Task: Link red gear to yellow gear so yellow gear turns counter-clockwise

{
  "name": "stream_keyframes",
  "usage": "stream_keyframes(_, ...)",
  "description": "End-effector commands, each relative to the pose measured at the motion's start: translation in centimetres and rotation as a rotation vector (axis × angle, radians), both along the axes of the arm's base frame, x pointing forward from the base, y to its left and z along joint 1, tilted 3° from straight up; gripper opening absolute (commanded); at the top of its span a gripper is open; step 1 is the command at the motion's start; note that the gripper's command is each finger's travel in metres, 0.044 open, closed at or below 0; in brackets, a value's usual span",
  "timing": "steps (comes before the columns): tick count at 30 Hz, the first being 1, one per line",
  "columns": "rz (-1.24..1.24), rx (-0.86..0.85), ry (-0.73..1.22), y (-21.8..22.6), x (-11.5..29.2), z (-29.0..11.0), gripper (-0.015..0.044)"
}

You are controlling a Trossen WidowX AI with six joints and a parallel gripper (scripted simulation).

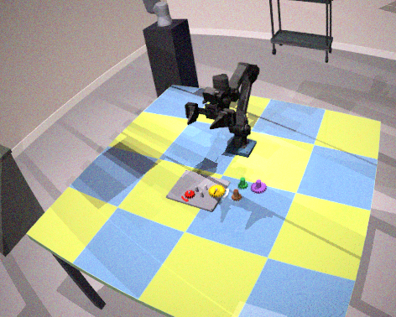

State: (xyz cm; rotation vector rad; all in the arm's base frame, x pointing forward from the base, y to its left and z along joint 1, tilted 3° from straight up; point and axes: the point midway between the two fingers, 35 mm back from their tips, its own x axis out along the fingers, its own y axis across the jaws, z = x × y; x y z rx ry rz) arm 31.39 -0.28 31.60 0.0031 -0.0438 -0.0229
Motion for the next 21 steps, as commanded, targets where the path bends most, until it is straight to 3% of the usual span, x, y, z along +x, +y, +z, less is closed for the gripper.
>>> stream_keyframes(1,0.005,0.003,0.012,0.1,0.1,-0.2,0.0426)
stream_keyframes(6,0.120,0.075,0.331,4.3,2.6,-5.7,0.0440)
stream_keyframes(11,0.211,0.113,0.725,9.4,2.5,-12.3,0.0440)
stream_keyframes(21,0.177,-0.011,1.530,16.6,-5.8,-22.3,0.0440)
